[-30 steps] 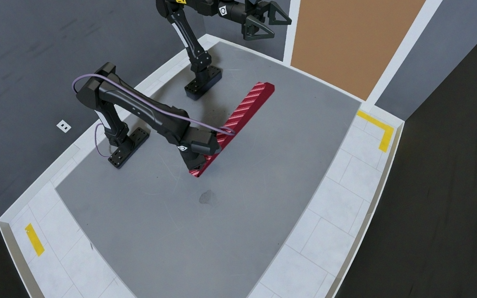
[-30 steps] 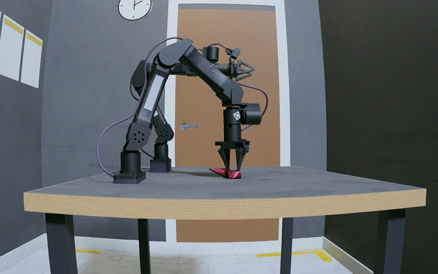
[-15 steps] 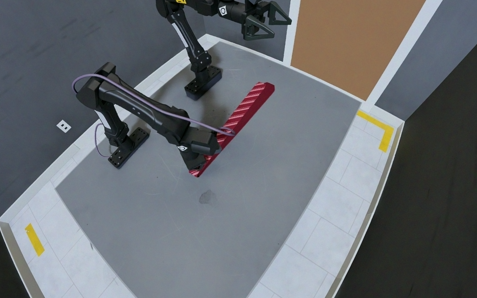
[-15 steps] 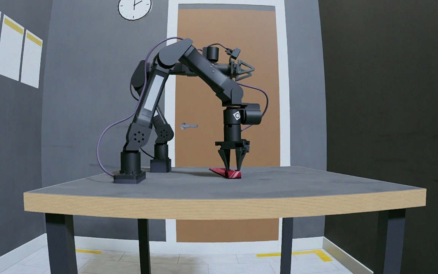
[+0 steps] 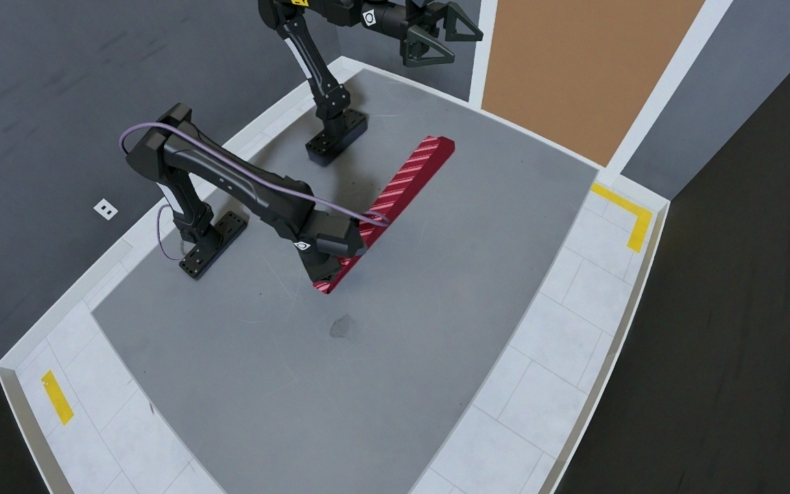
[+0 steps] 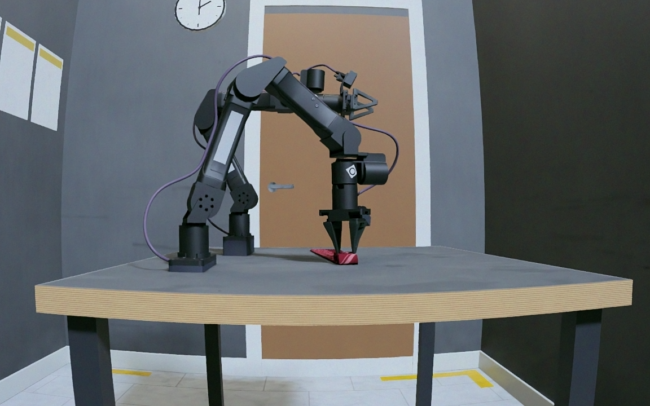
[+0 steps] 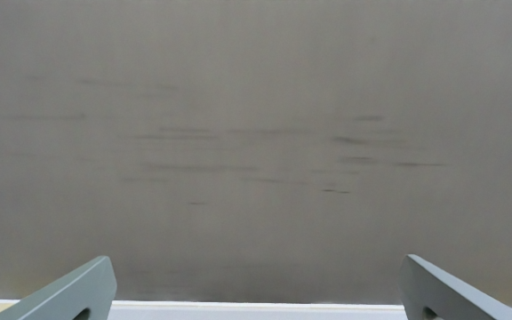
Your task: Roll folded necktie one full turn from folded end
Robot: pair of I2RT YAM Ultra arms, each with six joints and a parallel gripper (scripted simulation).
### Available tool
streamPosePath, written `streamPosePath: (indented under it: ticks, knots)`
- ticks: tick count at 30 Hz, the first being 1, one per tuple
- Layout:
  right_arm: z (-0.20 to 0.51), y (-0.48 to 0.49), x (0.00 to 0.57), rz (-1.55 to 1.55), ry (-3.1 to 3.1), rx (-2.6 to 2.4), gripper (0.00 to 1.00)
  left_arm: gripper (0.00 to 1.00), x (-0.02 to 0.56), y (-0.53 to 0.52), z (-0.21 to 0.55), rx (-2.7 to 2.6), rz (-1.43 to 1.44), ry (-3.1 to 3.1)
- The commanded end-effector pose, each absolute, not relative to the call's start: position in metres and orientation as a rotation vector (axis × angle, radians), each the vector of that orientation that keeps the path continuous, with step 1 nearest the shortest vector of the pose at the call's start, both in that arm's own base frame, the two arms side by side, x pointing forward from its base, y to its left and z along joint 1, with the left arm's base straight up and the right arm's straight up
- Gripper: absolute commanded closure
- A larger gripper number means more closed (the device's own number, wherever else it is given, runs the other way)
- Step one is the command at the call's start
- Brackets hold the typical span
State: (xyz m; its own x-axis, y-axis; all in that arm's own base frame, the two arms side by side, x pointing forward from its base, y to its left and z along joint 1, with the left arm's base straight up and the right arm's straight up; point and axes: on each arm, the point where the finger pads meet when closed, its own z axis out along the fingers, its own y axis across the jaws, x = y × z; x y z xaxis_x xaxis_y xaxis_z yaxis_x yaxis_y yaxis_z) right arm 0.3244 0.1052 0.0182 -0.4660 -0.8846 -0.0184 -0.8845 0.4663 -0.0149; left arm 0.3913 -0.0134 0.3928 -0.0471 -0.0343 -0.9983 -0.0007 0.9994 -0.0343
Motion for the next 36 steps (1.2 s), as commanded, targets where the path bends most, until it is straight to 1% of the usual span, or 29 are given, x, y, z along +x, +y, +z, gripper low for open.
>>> streamPosePath:
  ticks: [1,36]
  knots:
    - [0.016,0.1074,0.3244,0.009,2.672,-1.596,0.62,0.0,0.3902,-0.0138,0.4137,-0.029,-0.044,1.57]
    - [0.016,0.1074,0.3244,0.009,2.698,-1.552,0.62,0.0,0.3902,-0.0138,0.4137,-0.029,-0.044,1.57]
